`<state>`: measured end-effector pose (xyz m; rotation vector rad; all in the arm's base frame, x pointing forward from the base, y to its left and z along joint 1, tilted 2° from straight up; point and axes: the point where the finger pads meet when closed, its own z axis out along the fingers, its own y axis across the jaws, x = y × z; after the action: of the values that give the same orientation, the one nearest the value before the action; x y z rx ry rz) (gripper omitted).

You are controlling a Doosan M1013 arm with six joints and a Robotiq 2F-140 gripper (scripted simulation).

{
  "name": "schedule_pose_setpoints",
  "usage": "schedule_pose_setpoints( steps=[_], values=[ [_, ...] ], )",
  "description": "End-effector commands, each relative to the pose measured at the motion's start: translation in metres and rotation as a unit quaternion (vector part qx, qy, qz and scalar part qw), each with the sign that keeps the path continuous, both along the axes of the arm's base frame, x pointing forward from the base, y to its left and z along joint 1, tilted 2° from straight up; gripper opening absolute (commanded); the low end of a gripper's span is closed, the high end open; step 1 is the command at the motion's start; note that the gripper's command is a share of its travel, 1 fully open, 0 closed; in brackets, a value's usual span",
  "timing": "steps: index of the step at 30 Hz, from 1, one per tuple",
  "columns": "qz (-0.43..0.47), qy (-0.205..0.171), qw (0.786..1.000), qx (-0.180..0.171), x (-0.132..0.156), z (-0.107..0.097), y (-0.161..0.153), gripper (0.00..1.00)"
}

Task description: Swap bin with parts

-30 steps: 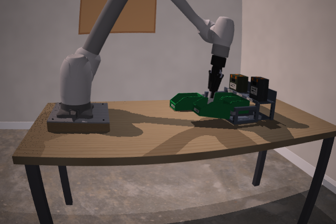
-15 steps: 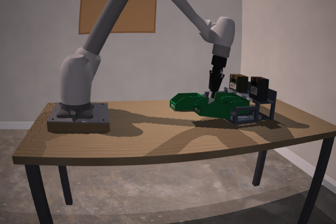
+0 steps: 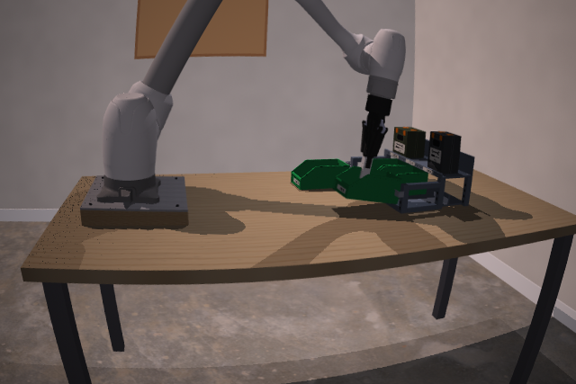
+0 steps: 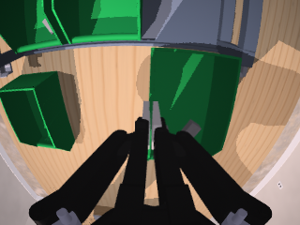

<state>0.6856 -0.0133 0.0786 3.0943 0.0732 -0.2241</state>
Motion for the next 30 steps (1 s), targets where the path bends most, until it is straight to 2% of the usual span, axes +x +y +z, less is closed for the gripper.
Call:
schedule_pose_setpoints(
  steps=[1, 30],
  values=[
    [0.0, 0.0, 1.0, 0.0, 0.0, 0.0, 0.0, 0.1],
    [0.0, 0.0, 1.0, 0.0, 0.031, 0.001, 0.002, 0.1]
  ],
)
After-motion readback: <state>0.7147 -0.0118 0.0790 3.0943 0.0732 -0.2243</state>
